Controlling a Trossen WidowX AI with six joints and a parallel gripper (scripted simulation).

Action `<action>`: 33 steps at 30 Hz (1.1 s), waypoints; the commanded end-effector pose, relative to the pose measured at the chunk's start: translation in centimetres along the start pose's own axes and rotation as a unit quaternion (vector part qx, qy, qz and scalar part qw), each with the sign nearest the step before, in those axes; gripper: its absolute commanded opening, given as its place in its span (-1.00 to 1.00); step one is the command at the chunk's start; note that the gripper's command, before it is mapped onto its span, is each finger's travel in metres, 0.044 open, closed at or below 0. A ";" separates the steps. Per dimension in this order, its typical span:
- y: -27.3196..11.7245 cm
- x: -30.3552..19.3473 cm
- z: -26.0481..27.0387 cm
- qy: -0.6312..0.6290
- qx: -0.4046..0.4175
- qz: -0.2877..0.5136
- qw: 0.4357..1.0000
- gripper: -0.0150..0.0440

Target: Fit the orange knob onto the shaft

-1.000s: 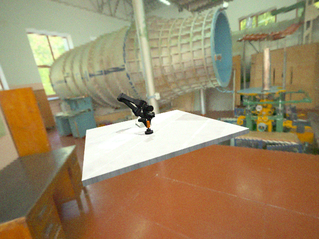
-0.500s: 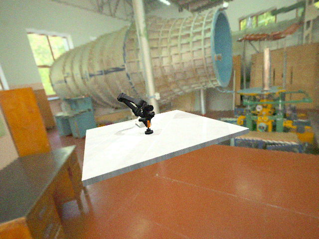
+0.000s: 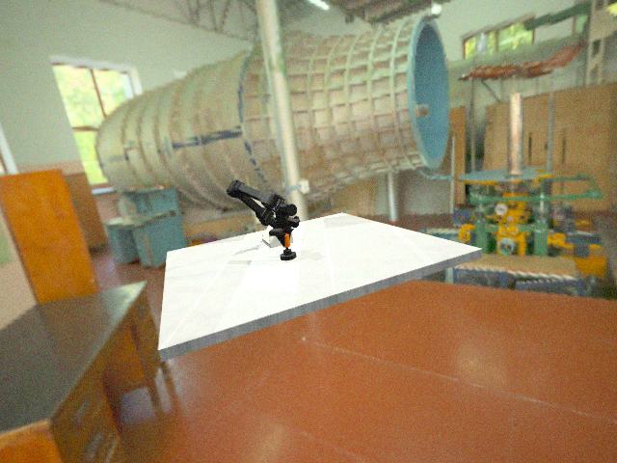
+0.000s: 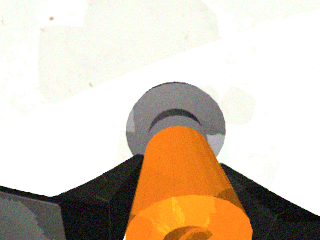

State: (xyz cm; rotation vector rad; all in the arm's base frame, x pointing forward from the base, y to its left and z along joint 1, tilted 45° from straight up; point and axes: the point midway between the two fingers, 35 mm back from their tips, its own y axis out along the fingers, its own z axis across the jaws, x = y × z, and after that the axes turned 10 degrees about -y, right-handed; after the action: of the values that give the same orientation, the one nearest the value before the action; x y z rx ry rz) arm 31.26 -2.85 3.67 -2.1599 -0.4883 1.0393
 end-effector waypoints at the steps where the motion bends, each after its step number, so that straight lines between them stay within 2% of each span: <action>1: 0.1 0.0 -0.1 -0.003 -0.001 0.000 1.000 -0.49; 20: -0.3 0.1 0.0 -0.003 -0.001 0.000 1.000 -0.49; 27: -0.3 0.1 0.0 -0.103 -0.001 0.000 0.995 -0.49; 33: 0.0 0.1 0.0 -0.108 -0.001 0.000 0.994 -0.49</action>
State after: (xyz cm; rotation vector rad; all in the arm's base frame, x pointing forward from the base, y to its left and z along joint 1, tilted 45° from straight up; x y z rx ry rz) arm 31.26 -2.72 3.71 -2.0730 -0.5735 1.2497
